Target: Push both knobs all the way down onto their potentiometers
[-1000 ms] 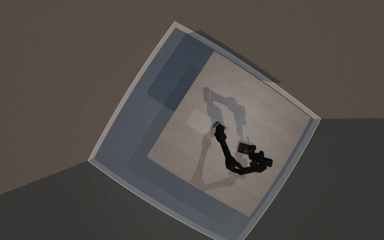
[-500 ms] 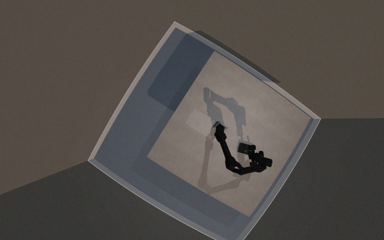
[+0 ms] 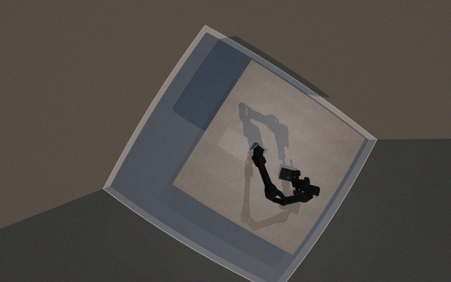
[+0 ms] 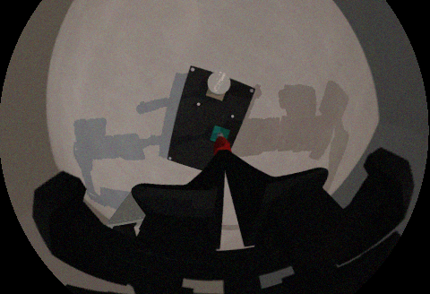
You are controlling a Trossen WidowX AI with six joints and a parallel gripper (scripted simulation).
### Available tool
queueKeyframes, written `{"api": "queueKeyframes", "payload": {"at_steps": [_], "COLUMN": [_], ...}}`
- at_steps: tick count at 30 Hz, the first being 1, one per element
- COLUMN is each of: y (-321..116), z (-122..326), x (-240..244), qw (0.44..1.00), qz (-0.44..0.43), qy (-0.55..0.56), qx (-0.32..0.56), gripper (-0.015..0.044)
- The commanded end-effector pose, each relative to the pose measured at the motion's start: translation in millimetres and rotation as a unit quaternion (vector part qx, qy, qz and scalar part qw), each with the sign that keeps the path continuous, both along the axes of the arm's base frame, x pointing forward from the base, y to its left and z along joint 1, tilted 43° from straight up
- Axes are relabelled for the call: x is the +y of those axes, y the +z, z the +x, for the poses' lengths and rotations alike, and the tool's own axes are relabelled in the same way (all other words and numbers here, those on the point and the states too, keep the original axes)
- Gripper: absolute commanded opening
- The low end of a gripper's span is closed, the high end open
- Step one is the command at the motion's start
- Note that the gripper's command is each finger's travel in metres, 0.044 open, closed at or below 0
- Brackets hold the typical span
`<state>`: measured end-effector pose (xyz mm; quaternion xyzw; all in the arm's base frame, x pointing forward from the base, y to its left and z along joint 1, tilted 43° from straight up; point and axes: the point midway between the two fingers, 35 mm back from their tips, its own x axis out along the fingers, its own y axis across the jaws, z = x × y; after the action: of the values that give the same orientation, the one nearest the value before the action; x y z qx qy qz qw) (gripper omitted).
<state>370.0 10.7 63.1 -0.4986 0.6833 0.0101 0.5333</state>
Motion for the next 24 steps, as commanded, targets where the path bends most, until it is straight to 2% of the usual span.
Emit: {"api": "queueKeyframes", "payload": {"at_steps": [1, 24], "y": [0.0, -7.2], "z": [-1.0, -0.4], "x": [-0.6, -7.3], "qw": [1.000, 1.000], "qz": [-0.002, -0.002], "qy": [0.001, 0.000], "qx": [0.002, 0.002], "gripper": [0.0000, 0.0000]}}
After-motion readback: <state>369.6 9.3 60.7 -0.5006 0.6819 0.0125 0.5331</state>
